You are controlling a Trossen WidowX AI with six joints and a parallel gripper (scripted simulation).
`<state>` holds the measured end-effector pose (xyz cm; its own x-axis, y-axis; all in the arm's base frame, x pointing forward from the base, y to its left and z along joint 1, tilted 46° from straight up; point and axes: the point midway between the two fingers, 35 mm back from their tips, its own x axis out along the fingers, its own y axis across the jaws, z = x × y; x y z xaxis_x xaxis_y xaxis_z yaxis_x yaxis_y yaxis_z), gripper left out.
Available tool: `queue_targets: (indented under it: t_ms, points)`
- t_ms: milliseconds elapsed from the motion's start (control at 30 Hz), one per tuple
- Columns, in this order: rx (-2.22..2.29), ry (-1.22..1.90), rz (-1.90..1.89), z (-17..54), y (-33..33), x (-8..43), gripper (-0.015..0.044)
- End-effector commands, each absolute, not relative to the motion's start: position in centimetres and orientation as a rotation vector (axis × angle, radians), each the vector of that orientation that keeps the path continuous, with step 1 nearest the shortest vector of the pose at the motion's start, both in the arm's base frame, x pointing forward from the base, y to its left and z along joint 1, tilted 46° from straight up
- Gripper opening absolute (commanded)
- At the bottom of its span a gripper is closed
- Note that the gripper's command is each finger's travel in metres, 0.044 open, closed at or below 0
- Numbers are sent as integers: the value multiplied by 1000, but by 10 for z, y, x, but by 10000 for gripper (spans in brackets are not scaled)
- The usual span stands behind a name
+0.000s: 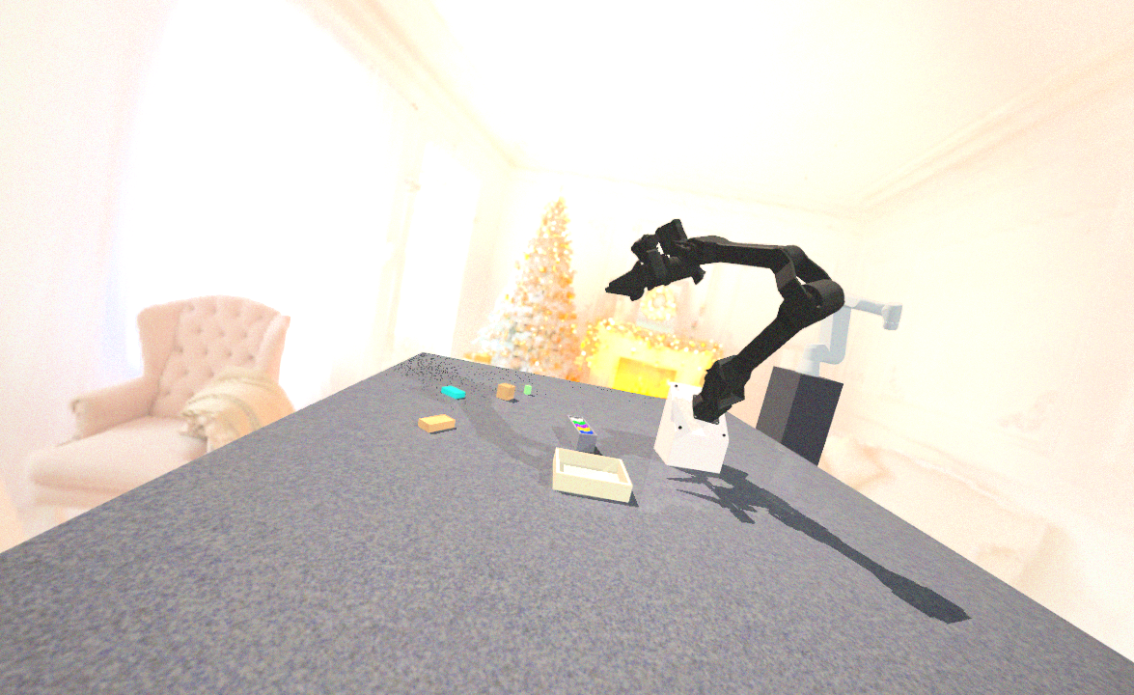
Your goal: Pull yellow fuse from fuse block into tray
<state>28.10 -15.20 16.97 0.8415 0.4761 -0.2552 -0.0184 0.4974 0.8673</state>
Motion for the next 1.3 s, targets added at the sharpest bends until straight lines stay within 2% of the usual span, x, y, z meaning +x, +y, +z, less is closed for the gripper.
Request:
queue_targets:
  t_ms: [0,100,133,333,567,1267]
  points:
    - [1013,516,318,168,-150,282,156]
    - [970,643,367,141,-126,298,77]
    - [946,701,391,130,-114,303,70]
    - [747,1053,570,61,-36,315,70]
    - [432,1409,819,-1,48,290,70]
    - [423,1419,826,-10,59,281,70]
